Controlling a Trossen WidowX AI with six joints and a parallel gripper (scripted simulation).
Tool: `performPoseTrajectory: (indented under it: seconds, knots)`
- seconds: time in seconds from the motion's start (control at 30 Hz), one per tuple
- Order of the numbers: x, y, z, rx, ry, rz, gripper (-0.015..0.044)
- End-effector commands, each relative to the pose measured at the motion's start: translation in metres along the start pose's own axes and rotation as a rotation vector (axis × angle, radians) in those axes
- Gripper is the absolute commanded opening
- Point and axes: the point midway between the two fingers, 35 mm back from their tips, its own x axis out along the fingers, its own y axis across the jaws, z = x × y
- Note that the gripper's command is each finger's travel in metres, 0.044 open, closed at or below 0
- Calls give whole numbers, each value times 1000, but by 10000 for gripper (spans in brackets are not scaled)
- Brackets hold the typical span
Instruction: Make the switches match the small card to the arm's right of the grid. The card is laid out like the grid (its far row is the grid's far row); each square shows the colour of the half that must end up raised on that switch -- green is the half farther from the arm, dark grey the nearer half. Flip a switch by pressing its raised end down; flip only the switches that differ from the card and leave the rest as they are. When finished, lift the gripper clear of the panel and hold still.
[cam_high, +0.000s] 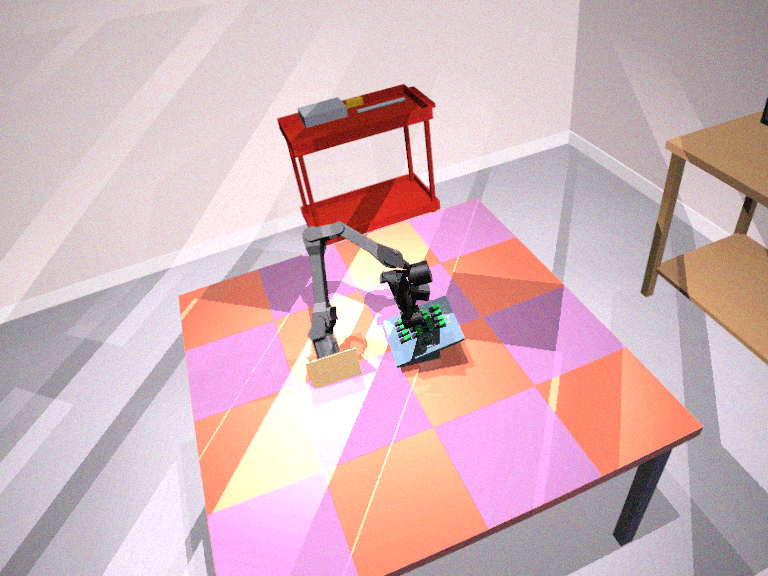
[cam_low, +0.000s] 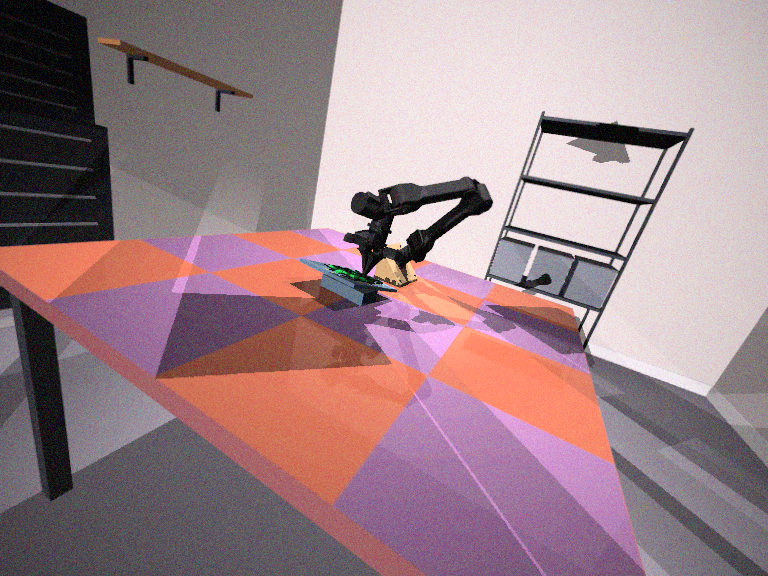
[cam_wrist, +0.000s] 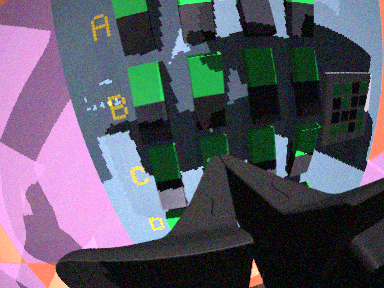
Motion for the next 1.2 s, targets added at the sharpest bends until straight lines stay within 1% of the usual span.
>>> performPoseTrajectory:
  seconds: [0.0, 0.07, 0.1, 0.23, 0.37, 0.47, 0.53, 0.63, 1.17]
  knots:
    - [-36, -1, 2, -3, -25, -4, 0]
    - [-57, -1, 0, -1, -34, -2, 0]
    - [-60, 0, -1, -1, -35, -2, 0]
    - [-60, -2, -3, -1, -35, -2, 0]
    - [-59, -26, -39, 0, -34, -3, 0]
    - [-59, -27, -41, 0, -34, -3, 0]
    - [-51, -27, -40, 0, -28, -3, 0]
    - [-26, -27, -39, -1, -10, -2, 0]
    - [-5, -26, -38, -1, -9, -1, 0]
